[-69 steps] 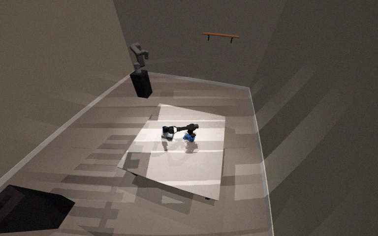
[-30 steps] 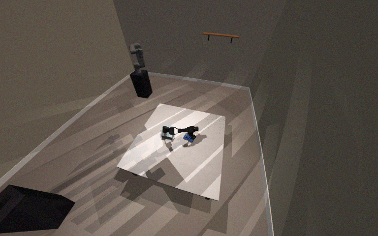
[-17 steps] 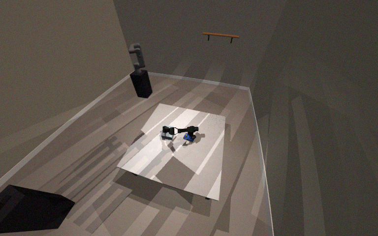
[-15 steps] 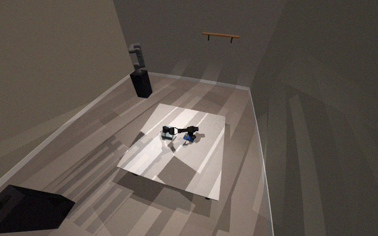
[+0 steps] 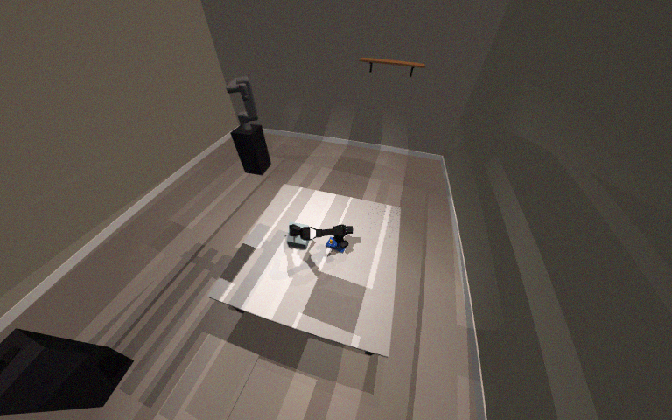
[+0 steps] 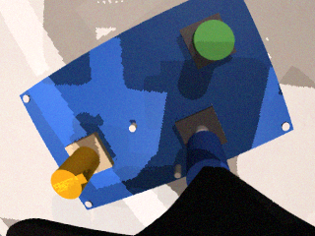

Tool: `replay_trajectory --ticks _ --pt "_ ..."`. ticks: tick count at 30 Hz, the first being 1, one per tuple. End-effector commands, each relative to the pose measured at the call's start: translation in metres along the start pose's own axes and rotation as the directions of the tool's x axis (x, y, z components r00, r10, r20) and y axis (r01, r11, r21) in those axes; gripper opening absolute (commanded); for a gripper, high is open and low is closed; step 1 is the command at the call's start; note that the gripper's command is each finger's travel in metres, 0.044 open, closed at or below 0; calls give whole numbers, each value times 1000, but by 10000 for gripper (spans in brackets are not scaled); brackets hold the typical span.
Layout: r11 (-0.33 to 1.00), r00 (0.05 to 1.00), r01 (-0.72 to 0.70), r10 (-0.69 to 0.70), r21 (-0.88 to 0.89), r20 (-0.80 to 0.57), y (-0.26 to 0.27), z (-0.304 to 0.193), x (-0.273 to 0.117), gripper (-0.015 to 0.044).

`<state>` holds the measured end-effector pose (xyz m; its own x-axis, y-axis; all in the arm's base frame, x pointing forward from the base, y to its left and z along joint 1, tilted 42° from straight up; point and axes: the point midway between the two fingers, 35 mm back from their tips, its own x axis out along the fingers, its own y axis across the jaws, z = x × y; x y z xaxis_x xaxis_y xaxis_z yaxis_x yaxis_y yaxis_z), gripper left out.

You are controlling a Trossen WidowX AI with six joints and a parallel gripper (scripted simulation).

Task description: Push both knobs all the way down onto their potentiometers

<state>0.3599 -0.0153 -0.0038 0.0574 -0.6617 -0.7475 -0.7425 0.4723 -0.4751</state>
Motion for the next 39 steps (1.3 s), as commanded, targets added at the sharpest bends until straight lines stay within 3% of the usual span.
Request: replay_trajectory --ticks 1,39 --pt "1000 1000 1 -1 -6 -5 1 -1 0 0" --pt "1000 1000 2 -2 -6 -5 1 -1 9 0"
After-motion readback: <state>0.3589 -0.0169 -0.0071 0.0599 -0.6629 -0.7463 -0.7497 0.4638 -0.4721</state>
